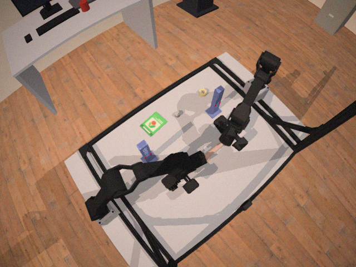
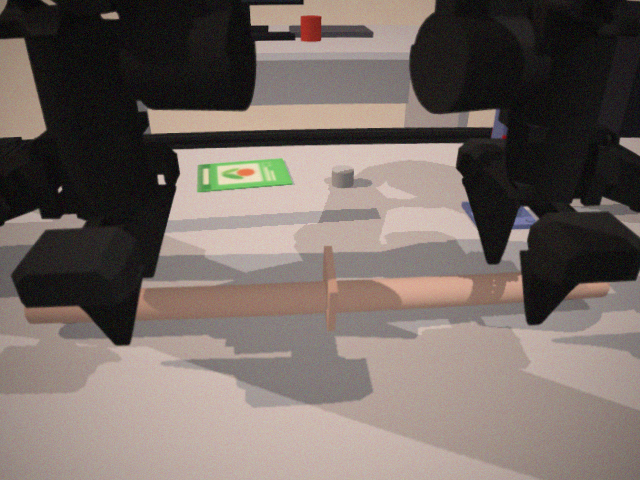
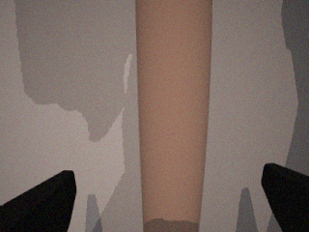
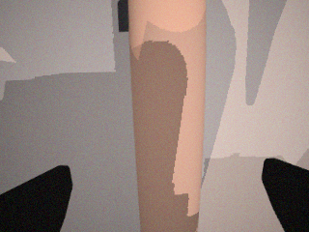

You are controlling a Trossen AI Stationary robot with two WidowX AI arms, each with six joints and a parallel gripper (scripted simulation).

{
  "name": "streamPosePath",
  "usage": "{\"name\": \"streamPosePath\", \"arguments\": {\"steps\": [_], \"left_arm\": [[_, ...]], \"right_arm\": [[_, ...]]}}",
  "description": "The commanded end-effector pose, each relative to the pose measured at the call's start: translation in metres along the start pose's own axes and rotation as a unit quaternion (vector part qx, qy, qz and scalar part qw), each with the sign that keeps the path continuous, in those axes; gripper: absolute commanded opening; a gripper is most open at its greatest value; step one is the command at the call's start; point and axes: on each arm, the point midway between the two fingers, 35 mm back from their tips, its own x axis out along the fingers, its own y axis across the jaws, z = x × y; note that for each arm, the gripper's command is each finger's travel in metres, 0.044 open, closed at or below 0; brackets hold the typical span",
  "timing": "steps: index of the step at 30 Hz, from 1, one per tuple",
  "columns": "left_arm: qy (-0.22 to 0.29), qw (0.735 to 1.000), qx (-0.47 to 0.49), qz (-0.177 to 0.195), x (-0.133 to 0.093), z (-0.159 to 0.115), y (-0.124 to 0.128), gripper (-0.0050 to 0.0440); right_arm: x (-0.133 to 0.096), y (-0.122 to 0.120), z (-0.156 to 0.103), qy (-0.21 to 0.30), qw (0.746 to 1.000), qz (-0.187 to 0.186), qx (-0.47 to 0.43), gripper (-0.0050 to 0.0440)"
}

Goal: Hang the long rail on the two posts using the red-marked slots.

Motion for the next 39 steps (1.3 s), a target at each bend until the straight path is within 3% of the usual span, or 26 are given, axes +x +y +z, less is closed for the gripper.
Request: {"name": "streamPosePath", "arguments": {"steps": [1,4,11,39], "left_arm": [[0.000,1.000,0.000,0.000,0.000,0.000,0.000,0.0440],[0.000,1.000,0.000,0.000,-0.003,0.000,0.000,0.0440],[0.000,1.000,0.000,0.000,-0.034,0.002,-0.001,0.0440],[0.000,1.000,0.000,0.000,-0.035,0.002,-0.001,0.0440]], "right_arm": [[0.000,0.000,0.000,0.000,1.000,0.000,0.000,0.0440],[-0.003,0.000,0.000,0.000,1.000,0.000,0.000,0.0440],[-0.035,0.001,0.002,0.000,1.000,0.000,0.000,0.0440],[-0.035,0.001,0.002,0.000,1.000,0.000,0.000,0.0440]]}}
